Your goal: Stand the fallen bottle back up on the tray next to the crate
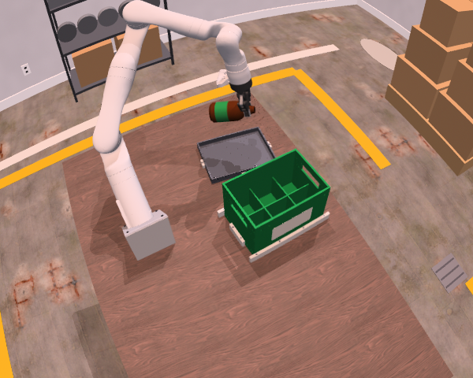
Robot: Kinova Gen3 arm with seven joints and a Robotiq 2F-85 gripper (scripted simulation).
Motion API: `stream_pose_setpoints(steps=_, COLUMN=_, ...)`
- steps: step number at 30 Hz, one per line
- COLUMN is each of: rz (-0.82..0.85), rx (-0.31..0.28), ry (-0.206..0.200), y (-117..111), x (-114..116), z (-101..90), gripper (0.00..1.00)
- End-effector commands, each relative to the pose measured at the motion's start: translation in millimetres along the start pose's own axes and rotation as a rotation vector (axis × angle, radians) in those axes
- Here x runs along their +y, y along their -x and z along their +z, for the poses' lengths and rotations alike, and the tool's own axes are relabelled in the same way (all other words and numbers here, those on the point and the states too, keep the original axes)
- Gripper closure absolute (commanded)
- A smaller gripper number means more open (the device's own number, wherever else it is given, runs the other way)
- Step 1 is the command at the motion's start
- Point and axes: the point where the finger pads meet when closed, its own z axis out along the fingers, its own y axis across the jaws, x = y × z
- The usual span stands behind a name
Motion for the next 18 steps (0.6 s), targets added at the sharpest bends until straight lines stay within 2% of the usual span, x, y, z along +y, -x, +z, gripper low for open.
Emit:
stream_pose_setpoints(steps=1, rz=-0.007, rx=-0.007, ry=0.004, y=-0.3, x=2.1, z=0.5, gripper=1.00)
stream_pose_setpoints(steps=9, rz=-0.008, rx=-0.025, ry=0.005, y=-0.3, x=2.4, z=1.0, gripper=1.00)
stream_pose_setpoints(steps=18, rz=-0.010, rx=-0.080, ry=0.006, y=-0.3, x=3.2, z=1.6, gripper=1.00)
